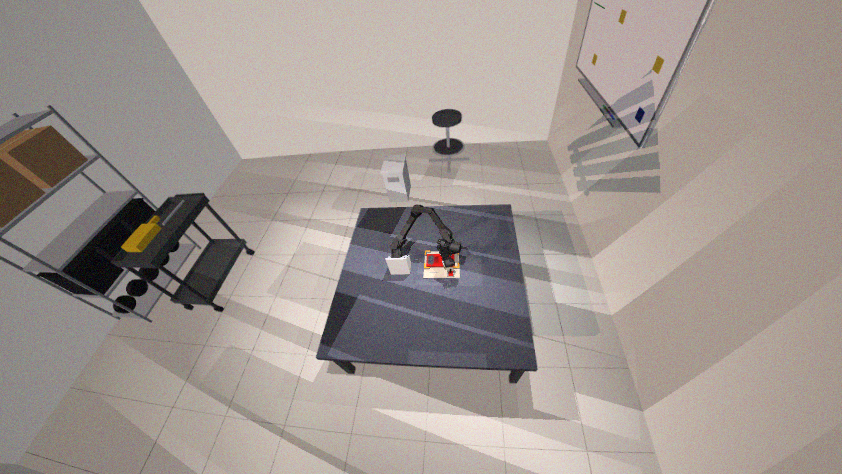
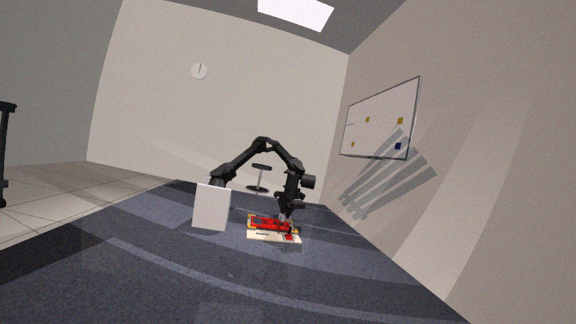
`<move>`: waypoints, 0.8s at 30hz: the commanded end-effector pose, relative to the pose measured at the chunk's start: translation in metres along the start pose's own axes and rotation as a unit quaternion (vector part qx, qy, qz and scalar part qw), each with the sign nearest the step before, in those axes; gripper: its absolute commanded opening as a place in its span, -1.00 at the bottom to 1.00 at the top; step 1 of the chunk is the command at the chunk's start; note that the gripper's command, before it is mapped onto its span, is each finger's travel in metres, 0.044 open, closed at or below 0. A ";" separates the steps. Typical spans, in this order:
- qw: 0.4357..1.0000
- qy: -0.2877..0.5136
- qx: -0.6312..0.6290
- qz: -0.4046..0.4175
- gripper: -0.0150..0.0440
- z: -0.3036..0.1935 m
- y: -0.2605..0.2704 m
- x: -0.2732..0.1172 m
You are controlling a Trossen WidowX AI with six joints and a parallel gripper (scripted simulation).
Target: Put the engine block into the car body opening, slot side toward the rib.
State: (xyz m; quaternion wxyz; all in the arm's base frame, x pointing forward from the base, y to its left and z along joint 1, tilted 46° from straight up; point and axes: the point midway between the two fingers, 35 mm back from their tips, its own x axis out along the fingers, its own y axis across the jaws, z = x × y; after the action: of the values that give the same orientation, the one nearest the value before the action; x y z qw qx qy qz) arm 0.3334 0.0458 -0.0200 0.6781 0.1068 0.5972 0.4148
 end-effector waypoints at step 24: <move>0.983 -0.003 0.184 0.019 -0.49 0.023 0.072 0.028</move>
State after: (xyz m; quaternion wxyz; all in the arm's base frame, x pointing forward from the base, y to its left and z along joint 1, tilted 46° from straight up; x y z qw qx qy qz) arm 0.3229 0.1136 0.0087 0.6441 0.2283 0.6560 0.3204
